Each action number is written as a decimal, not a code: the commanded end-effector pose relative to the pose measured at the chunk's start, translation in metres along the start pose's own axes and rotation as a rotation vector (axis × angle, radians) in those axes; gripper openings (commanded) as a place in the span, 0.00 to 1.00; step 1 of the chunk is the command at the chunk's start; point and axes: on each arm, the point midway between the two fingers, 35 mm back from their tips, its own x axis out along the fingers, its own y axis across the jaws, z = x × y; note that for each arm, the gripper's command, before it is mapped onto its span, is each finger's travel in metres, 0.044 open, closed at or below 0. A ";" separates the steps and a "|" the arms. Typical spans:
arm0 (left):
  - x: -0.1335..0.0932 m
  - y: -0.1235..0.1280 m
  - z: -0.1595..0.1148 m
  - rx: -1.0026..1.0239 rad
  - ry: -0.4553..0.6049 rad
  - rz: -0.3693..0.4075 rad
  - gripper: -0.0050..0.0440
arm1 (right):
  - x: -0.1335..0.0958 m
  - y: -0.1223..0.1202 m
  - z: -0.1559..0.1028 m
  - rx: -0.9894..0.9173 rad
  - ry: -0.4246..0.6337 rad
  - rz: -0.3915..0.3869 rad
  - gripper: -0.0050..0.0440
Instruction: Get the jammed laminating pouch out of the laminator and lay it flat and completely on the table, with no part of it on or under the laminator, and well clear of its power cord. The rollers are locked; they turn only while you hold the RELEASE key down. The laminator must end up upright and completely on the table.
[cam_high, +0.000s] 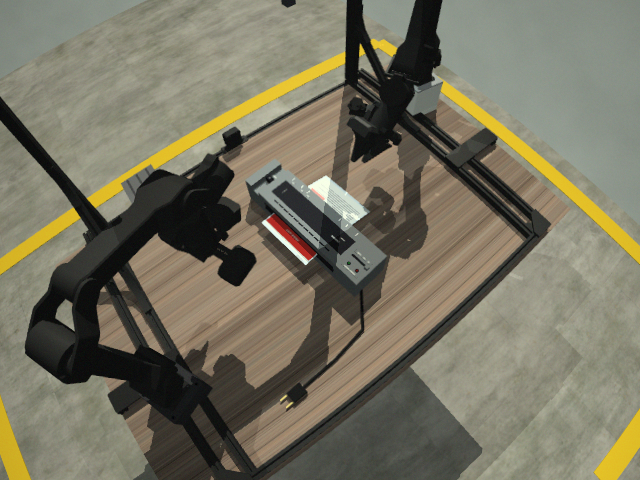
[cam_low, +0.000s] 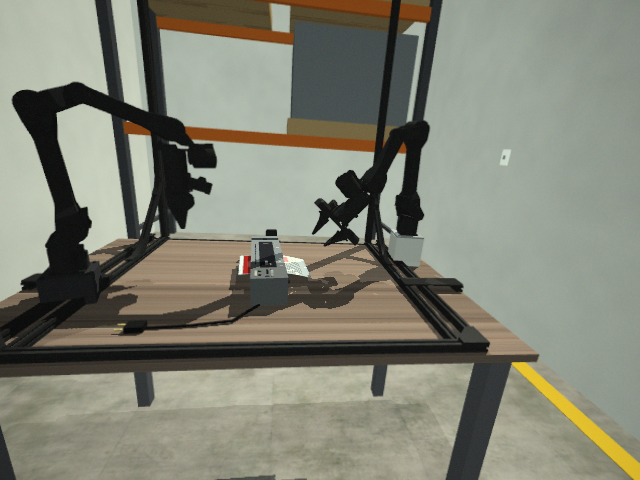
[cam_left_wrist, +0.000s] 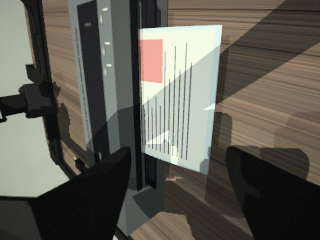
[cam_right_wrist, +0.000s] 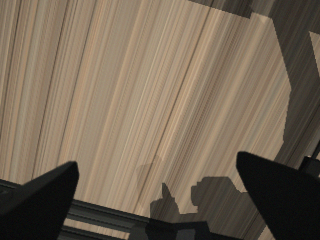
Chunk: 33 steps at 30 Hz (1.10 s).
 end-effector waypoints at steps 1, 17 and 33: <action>-0.007 0.018 -0.003 0.015 0.008 0.039 0.64 | -0.004 0.000 0.002 0.000 -0.018 0.002 1.00; -0.007 0.017 -0.003 0.014 0.008 0.038 0.64 | -0.004 0.000 0.002 0.000 -0.018 0.002 1.00; -0.007 0.017 -0.003 0.013 0.008 0.036 0.64 | -0.004 0.000 0.002 0.000 -0.018 0.002 1.00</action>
